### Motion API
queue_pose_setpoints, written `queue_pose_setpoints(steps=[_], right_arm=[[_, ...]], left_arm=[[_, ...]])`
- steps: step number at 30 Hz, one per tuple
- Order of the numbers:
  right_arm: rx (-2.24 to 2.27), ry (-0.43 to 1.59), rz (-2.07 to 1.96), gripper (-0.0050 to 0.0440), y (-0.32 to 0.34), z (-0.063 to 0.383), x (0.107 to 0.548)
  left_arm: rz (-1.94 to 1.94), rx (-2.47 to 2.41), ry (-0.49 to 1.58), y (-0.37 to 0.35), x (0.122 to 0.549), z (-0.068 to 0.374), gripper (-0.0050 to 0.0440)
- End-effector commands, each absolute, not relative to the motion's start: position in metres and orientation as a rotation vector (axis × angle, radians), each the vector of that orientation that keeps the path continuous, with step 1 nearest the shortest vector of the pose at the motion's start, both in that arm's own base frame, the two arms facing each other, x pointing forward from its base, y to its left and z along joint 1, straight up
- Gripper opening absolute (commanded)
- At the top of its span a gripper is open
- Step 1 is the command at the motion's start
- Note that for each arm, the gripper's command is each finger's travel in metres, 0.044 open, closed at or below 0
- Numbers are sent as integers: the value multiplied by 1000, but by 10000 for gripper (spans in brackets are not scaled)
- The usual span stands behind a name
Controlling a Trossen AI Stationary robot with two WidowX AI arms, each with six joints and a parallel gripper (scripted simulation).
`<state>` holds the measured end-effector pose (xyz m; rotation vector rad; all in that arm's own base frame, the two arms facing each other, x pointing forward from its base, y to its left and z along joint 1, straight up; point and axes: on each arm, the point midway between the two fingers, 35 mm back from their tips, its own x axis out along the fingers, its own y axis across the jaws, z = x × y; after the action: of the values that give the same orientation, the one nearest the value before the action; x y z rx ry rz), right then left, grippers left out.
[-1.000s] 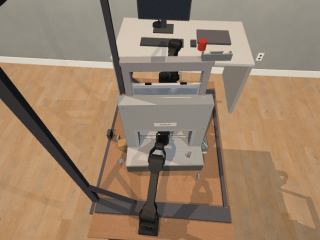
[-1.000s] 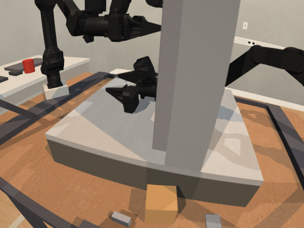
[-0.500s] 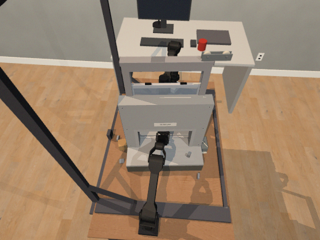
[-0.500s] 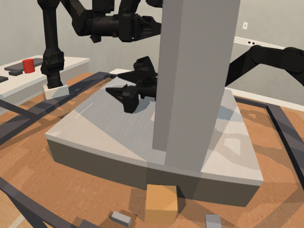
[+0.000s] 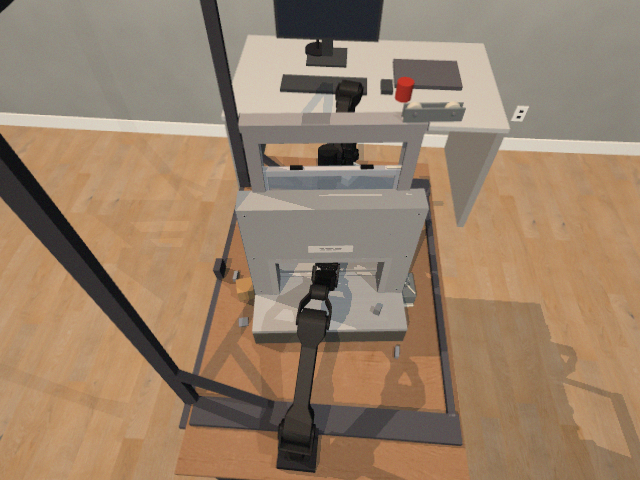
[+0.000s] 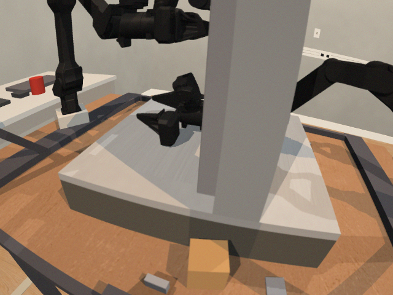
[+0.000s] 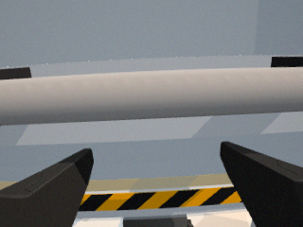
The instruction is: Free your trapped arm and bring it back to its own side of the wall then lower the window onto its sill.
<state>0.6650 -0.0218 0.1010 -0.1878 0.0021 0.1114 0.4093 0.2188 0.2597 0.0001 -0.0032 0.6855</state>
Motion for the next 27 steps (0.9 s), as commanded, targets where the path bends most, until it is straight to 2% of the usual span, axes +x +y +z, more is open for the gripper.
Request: queue_pose_setpoints(steps=[1, 27], right_arm=[[-214, -54, 107, 400, -22, 137, 666], [-214, -54, 106, 400, -22, 137, 666]], left_arm=[[682, 1, -50, 218, 408, 286, 400], [683, 3, -60, 218, 406, 320, 400]])
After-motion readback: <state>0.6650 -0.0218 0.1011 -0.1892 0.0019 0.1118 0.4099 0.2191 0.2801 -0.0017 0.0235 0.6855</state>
